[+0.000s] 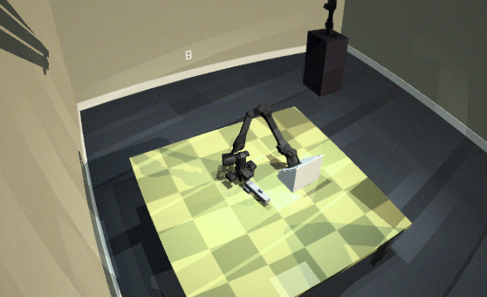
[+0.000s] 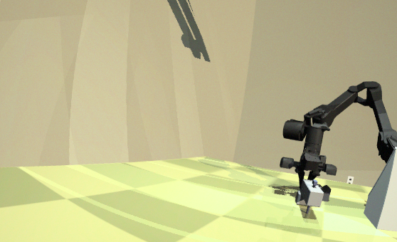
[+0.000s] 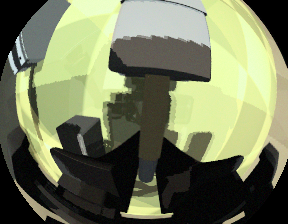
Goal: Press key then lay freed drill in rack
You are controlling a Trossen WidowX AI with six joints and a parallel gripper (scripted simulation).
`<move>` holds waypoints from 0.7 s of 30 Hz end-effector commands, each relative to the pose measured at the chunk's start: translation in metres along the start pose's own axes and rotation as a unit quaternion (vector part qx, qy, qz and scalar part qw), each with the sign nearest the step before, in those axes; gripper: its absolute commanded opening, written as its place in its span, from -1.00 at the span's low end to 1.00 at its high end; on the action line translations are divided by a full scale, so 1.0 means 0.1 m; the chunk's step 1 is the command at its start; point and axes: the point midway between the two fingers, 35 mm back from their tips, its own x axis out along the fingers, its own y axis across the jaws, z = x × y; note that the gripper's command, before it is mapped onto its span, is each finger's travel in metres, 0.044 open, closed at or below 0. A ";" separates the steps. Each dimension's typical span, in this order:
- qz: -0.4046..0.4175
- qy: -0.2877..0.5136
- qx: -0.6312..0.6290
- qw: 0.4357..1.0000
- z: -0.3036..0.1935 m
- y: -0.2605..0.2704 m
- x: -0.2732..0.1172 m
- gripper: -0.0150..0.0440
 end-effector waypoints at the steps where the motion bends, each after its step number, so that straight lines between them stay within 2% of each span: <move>1: 0.000 0.000 -0.001 1.000 0.00 0.00 -0.02 -0.49; 21: -0.001 0.001 -0.001 1.000 -0.21 -0.01 -0.01 -0.49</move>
